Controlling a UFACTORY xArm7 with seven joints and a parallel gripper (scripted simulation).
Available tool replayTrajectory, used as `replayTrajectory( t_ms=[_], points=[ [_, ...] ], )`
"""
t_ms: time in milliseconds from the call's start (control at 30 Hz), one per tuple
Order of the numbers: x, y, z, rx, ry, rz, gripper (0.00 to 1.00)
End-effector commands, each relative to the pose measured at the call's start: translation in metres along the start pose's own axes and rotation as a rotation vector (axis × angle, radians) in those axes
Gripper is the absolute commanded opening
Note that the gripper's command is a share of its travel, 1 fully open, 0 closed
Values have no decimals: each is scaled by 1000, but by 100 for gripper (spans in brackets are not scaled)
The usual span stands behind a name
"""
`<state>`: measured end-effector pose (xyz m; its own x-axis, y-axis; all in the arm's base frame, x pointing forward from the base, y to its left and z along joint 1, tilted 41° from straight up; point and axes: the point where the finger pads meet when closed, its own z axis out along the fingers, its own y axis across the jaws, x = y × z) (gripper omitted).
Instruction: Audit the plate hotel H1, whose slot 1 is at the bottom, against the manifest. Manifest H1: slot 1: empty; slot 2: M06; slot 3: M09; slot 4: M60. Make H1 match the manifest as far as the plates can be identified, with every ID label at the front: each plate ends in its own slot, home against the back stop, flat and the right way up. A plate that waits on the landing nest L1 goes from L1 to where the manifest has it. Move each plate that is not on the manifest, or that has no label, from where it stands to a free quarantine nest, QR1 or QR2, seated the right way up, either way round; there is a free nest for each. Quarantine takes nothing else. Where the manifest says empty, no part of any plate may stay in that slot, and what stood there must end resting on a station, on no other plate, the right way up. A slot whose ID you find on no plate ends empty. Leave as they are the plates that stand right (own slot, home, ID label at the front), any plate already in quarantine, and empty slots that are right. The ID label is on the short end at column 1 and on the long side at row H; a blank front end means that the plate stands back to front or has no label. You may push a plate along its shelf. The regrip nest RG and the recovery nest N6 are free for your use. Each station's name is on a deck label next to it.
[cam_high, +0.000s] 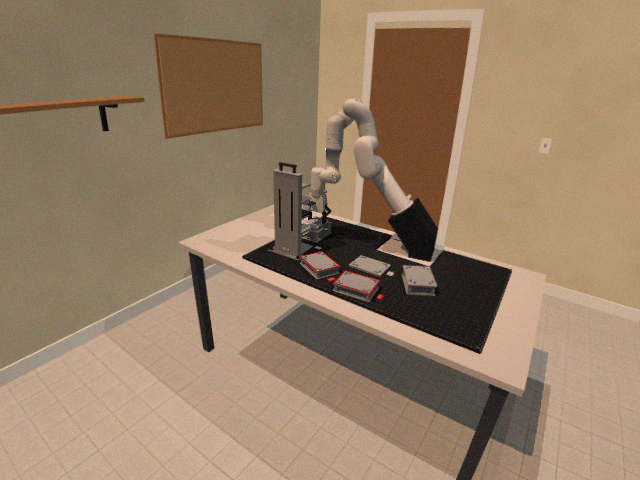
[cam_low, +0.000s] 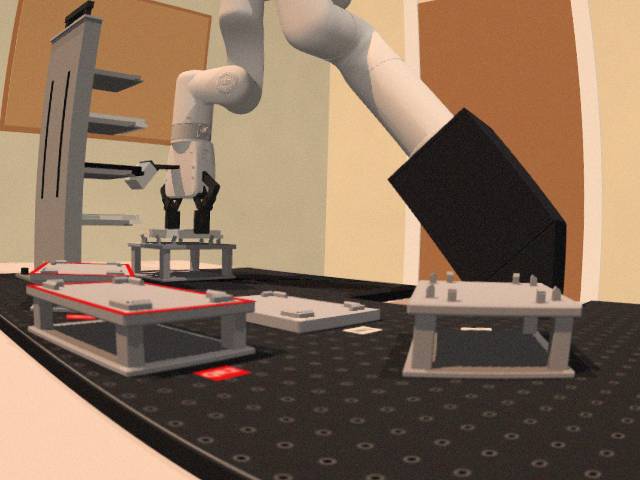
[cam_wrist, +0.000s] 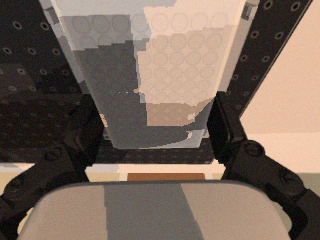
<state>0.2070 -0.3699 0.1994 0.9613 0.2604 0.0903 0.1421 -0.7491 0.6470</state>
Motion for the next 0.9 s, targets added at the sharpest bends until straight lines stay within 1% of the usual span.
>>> replayTrajectory(
  t_ms=[0,867],
  points=[
    [0,1,-2,-2,1,0,0],
    [0,1,-17,-2,1,0,0]
  ],
)
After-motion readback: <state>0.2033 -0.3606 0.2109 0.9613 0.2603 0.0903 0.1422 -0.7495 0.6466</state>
